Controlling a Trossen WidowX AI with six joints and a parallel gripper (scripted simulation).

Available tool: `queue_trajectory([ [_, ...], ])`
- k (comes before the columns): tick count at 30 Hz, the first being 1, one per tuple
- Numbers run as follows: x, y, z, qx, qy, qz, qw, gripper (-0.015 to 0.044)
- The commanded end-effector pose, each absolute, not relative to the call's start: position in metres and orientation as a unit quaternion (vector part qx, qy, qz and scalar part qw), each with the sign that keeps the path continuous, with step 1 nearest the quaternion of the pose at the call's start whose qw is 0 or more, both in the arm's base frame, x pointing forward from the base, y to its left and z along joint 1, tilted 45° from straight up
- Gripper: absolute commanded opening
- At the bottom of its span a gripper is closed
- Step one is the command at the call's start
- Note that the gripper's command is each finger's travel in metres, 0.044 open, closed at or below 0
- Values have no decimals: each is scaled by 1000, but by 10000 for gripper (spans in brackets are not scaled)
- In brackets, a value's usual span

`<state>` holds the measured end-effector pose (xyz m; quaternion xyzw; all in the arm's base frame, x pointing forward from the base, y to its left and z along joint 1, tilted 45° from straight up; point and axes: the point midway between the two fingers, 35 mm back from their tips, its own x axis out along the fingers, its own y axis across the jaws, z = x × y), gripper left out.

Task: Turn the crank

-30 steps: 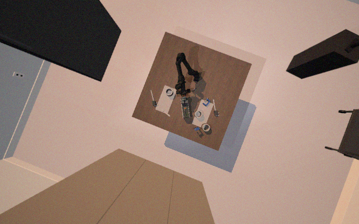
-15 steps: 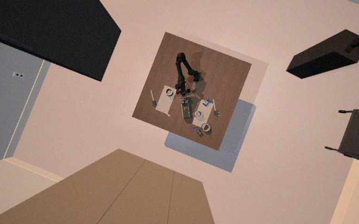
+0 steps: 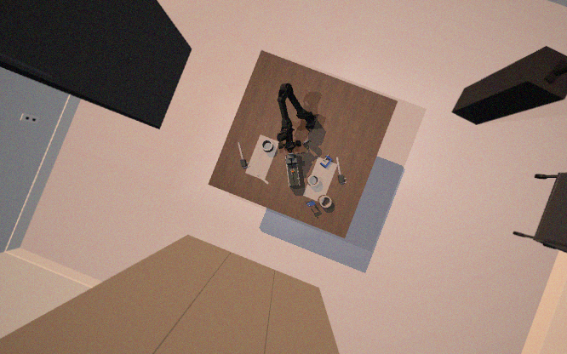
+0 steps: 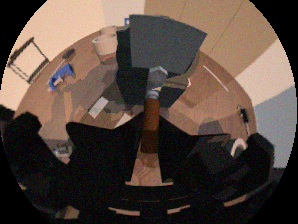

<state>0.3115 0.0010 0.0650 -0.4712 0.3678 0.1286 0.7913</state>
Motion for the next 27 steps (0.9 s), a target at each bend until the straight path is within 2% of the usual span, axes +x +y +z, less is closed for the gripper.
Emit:
queue_trajectory([
  [1, 307, 5, 60, -470, 370, 135, 790, 0],
  [27, 299, 17, 57, -469, 370, 136, 790, 0],
])
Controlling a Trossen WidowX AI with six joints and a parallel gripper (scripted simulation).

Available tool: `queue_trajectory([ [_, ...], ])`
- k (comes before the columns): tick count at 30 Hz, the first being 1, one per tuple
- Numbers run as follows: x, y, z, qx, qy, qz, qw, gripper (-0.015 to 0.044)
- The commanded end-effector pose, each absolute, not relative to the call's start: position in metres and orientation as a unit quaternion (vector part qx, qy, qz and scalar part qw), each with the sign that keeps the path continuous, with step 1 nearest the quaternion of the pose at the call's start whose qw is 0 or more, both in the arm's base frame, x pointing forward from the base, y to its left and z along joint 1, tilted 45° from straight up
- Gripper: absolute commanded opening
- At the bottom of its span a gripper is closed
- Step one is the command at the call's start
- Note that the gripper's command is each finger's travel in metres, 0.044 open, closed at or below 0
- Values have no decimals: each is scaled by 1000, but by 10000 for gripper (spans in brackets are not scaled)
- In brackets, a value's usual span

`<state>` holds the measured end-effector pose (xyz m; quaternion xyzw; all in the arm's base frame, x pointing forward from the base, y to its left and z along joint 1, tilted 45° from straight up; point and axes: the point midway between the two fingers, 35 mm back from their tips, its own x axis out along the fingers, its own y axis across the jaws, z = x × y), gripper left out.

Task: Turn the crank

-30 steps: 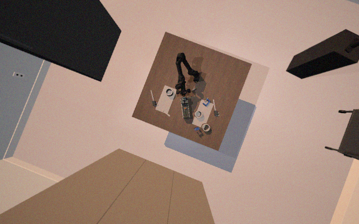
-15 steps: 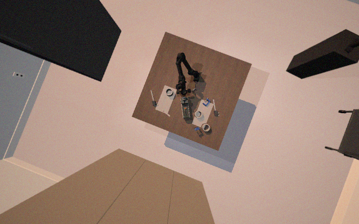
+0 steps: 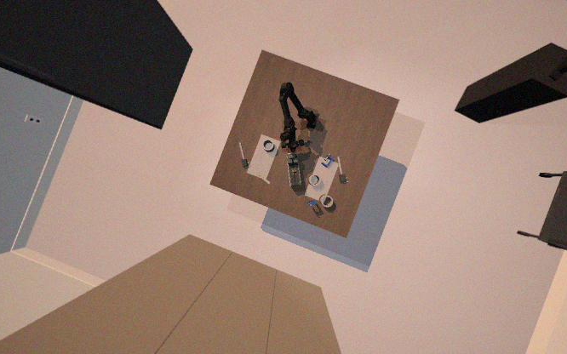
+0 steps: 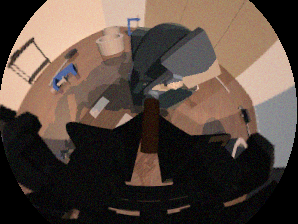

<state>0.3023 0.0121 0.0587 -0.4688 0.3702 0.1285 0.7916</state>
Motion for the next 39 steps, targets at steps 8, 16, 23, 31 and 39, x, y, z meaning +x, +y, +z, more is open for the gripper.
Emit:
queue_trajectory([
  [8, 296, 21, 58, -469, 370, 136, 790, 0],
  [16, 294, 25, 59, -469, 370, 136, 790, 0],
  [23, 293, 29, 61, -469, 370, 136, 790, 0],
  [31, 291, 33, 63, -469, 370, 136, 790, 0],
  [39, 291, 35, 65, -468, 370, 136, 791, 0],
])
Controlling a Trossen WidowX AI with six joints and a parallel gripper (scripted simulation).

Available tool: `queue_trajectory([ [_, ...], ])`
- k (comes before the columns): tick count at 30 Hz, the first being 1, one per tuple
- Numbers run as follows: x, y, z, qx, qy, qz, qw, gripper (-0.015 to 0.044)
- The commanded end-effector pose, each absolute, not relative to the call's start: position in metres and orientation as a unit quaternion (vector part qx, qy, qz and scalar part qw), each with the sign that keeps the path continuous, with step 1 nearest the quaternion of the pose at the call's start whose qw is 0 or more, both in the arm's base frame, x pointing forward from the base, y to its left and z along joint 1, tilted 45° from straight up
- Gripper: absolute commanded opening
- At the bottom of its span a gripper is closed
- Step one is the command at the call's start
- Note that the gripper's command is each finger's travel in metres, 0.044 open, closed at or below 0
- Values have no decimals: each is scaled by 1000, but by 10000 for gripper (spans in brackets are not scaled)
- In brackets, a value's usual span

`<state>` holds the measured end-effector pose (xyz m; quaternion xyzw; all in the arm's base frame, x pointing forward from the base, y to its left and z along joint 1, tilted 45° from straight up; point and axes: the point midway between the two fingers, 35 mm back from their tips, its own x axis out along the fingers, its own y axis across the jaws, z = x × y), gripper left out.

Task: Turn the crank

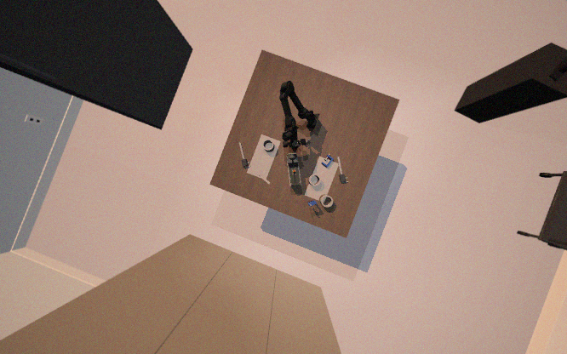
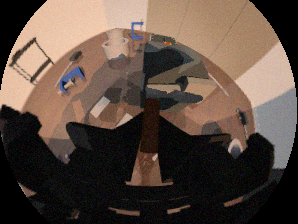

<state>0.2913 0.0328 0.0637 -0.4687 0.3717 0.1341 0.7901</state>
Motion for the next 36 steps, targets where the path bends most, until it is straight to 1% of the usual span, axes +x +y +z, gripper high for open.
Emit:
queue_trajectory([
  [1, 291, 35, 65, -468, 370, 136, 791, 0],
  [22, 291, 34, 65, -469, 371, 135, 790, 0],
  [36, 291, 34, 65, -469, 371, 135, 790, 368],
])
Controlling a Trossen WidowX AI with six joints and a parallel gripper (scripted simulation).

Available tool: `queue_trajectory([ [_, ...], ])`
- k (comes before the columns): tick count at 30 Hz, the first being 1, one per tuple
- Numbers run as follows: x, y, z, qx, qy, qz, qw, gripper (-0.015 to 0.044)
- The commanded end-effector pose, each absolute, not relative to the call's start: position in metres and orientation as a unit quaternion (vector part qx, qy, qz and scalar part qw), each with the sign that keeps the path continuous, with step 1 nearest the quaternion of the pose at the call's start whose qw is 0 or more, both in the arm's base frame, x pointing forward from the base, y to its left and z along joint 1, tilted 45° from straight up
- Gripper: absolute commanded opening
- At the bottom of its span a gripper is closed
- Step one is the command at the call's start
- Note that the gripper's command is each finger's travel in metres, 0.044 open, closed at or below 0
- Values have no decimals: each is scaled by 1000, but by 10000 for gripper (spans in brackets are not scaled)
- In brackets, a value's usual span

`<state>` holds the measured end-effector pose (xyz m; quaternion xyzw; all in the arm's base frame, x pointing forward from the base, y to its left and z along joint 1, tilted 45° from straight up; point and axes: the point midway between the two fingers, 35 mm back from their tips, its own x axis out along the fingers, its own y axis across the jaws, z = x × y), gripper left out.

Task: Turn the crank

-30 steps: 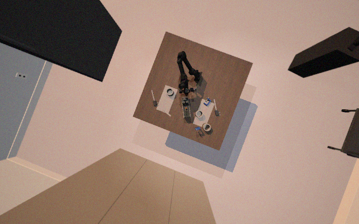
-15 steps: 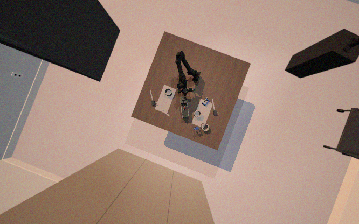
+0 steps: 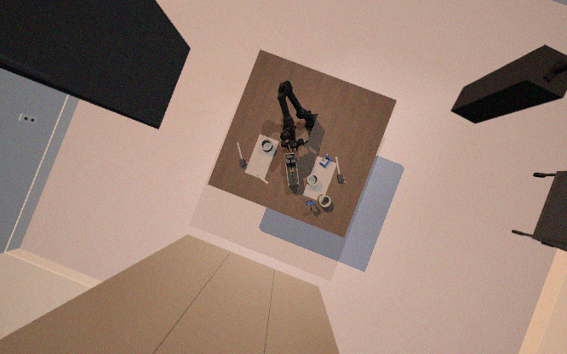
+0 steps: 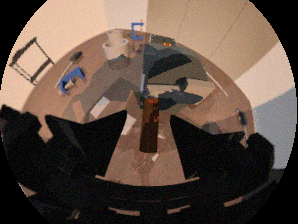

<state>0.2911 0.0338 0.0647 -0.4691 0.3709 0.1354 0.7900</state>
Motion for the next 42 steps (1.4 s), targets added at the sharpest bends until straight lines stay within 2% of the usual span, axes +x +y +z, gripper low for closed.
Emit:
queue_trajectory([
  [1, 291, 34, 65, -469, 371, 135, 790, 394],
  [3, 291, 34, 65, -469, 371, 135, 790, 440],
  [20, 283, 72, 102, -468, 372, 137, 790, 440],
  [35, 269, 130, 159, -468, 374, 141, 788, 440],
  [42, 294, 144, 158, -443, 366, 96, 812, 440],
])
